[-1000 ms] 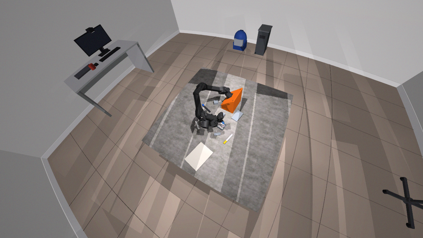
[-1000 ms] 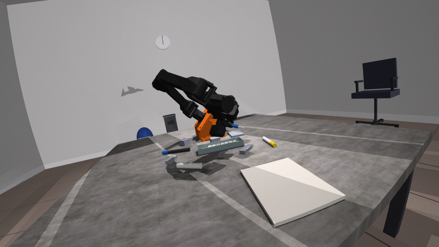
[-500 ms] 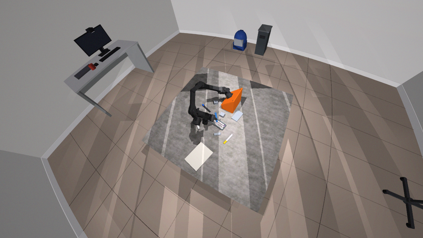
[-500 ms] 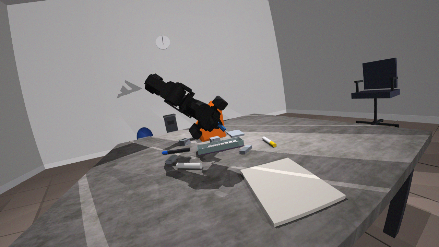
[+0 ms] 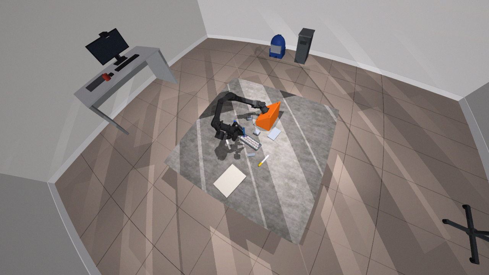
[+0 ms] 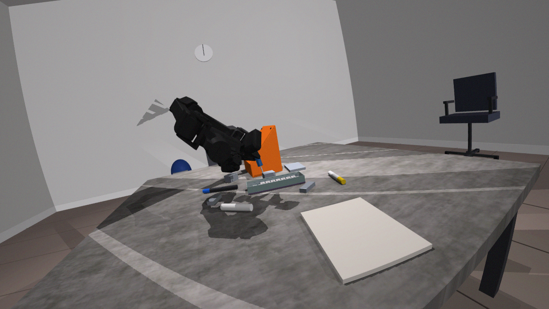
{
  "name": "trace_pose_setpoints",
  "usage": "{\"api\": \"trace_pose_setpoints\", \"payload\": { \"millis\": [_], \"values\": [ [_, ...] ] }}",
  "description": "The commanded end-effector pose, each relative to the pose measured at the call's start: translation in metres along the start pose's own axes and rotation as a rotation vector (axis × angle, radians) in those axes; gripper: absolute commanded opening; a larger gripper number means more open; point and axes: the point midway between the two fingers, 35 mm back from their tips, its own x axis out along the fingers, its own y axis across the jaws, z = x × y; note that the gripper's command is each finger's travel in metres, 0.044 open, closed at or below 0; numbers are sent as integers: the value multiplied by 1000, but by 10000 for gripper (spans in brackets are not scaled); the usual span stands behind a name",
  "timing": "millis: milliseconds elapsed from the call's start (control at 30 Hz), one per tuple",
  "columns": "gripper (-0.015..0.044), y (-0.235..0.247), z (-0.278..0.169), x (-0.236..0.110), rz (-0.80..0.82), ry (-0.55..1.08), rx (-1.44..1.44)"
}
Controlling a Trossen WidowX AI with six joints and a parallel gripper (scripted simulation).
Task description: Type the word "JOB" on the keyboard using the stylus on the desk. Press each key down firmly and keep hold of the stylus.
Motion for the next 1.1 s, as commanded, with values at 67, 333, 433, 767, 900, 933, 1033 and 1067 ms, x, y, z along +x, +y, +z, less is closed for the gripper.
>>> {"api": "trace_pose_setpoints", "payload": {
  "millis": [67, 333, 433, 767, 900, 933, 1033, 1067],
  "values": [
    [0, -15, 3, -22, 49, 17, 249],
    [0, -25, 4, -33, 69, 32, 401],
    [0, -27, 7, -30, 69, 32, 401],
    [0, -38, 30, -13, 68, 32, 402],
    [0, -38, 30, -13, 68, 32, 402],
    [0, -38, 30, -13, 68, 32, 402],
    [79, -37, 32, -11, 68, 31, 402],
    [81, -37, 32, -11, 68, 31, 402]
  ]
}}
